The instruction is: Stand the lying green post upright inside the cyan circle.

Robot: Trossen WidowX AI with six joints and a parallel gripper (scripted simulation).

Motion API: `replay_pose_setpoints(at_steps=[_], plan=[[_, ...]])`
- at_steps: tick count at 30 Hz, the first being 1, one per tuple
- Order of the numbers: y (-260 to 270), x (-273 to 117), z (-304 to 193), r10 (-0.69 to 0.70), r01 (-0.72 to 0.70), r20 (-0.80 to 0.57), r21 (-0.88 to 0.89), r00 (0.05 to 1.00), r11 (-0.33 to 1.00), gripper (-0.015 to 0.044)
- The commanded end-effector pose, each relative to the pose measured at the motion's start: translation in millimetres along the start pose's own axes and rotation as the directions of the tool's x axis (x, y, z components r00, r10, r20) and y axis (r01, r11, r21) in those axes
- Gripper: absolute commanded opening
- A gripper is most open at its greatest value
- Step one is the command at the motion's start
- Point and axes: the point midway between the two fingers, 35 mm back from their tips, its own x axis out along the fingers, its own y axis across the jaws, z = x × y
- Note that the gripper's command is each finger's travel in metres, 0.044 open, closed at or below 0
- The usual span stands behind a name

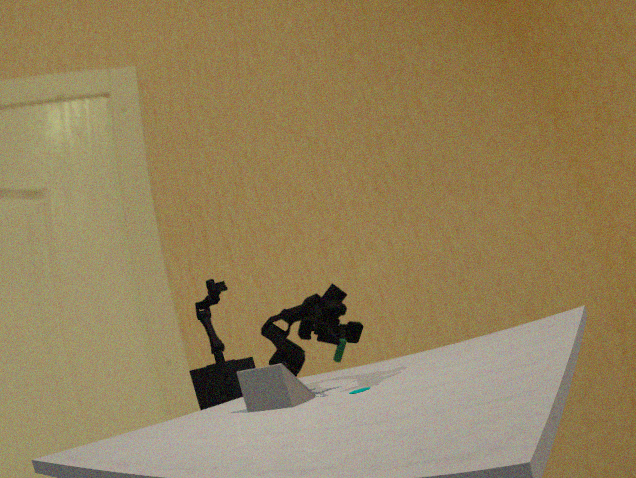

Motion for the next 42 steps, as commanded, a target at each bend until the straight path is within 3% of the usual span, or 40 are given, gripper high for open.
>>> replay_pose_setpoints(at_steps=[1, 42], plan=[[-1.4, 0.7, -1.4, 0.0, -0.001, 0.021, 0.013, 1.0, 1.0, 0.0022], [-1.7, -1.6, 2.5, 0.073, -0.112, 0.291, 0.118, 0.954, 0.987, 0.0022]])
